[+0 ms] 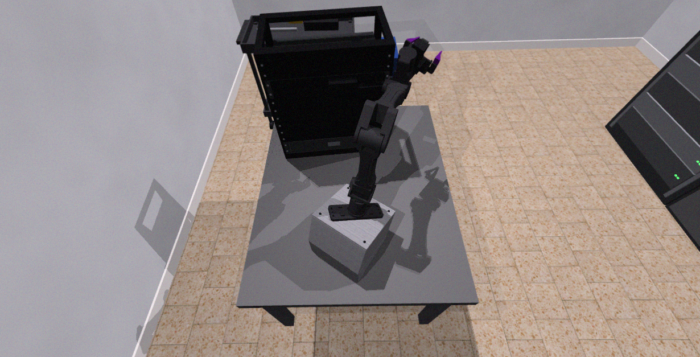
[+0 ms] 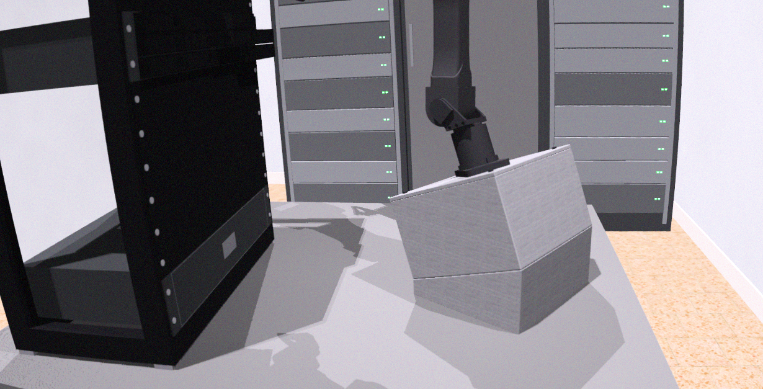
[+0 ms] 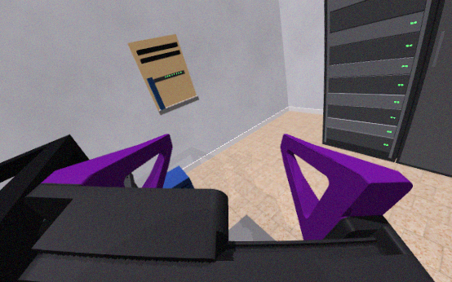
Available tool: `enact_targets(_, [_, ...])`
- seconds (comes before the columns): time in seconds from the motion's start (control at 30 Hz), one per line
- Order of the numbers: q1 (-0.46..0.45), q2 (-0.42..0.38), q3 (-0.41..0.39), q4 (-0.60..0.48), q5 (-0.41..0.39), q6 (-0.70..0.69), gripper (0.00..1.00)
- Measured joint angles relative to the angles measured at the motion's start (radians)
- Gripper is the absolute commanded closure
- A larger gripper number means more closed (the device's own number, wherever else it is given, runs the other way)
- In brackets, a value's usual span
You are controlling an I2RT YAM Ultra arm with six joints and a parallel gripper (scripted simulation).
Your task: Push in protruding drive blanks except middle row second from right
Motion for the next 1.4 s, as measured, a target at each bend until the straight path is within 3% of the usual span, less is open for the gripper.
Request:
enact_targets(0.1, [0.021,-0.098,-0.011,-0.009,0.095,0.089,0.00])
enact_targets(0.23, [0.138,-0.216,-0.061,-0.008,0.204,0.172,0.00])
enact_targets(0.4, [0.257,-0.249,-0.129,-0.011,0.289,0.224,0.00])
enact_targets(0.8, [0.617,-0.444,-0.386,-0.020,0.396,0.344,0.00])
enact_targets(1.4, [1.056,-0.698,-0.695,0.000,0.524,0.471,0.00])
